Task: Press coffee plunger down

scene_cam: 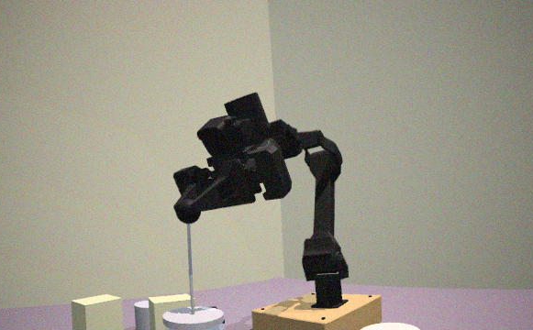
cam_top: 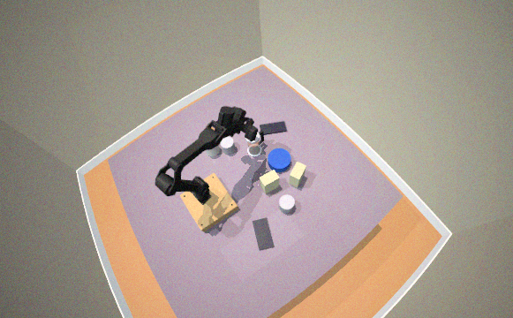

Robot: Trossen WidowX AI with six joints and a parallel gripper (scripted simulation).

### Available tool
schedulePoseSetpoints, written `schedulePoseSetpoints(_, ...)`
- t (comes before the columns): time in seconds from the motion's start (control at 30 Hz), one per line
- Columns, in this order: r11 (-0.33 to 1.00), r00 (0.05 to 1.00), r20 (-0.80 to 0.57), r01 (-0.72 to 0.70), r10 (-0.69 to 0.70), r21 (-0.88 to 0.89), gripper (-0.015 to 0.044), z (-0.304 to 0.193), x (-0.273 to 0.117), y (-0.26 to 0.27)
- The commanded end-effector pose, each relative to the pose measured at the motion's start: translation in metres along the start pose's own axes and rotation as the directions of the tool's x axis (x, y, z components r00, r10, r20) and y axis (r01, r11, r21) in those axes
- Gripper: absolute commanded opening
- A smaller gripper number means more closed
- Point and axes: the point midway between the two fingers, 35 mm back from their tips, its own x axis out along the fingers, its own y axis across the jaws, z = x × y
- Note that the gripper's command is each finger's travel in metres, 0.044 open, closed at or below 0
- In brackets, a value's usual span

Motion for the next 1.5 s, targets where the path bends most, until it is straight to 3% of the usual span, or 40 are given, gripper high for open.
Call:
schedulePoseSetpoints(0.0,1.000,1.000,-0.004,-0.001,0.001,-0.004,0.0123,-0.006,0.004,0.000)
schedulePoseSetpoints(1.47,1.000,1.000,-0.004,-0.001,0.001,-0.005,0.0123,-0.063,0.051,0.000)
